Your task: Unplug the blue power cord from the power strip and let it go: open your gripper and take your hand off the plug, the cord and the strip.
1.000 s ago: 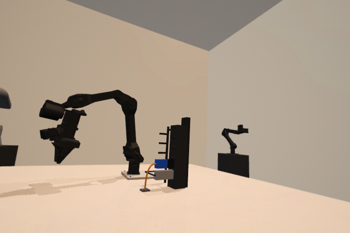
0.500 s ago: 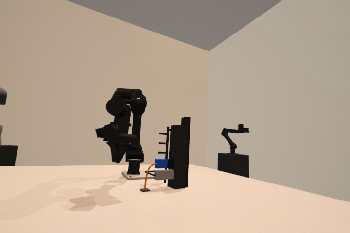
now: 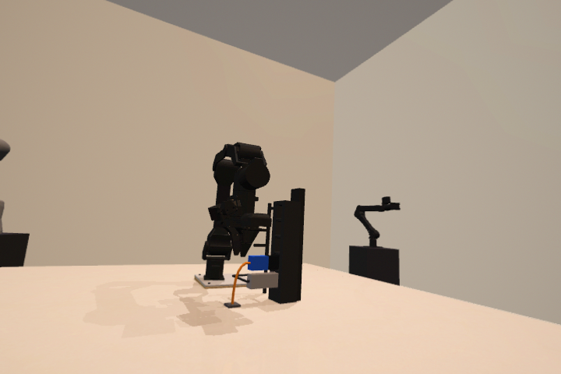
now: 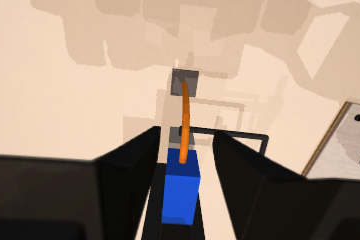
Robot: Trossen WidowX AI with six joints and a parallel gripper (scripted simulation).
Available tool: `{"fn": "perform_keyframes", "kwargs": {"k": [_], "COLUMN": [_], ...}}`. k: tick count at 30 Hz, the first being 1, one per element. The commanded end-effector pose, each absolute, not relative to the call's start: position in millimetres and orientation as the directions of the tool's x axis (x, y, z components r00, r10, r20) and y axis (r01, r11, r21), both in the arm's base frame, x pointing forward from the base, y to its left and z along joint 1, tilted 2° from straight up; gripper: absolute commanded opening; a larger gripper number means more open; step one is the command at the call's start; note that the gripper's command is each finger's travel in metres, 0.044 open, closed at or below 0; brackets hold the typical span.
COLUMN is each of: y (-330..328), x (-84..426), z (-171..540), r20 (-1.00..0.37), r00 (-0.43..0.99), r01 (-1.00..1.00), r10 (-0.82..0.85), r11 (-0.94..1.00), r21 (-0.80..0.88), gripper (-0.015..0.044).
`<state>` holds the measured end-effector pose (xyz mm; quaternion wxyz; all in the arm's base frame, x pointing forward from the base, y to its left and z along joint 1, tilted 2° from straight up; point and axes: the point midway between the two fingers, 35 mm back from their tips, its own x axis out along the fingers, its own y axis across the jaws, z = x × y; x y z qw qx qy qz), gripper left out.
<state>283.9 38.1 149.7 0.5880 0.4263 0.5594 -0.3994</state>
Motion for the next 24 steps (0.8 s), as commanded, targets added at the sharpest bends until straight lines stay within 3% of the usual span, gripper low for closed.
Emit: {"fn": "perform_keyframes", "kwargs": {"k": [1, 24], "y": [42, 77], "x": [283, 270], "z": [150, 150], "r20": [-0.999, -0.999], "r00": [0.052, 0.051], "r01": [0.948, 0.948], "r10": [0.011, 0.014], "r11": [0.313, 0.312], "r21": [0.053, 0.053], "gripper": [0.0160, 0.0160]}}
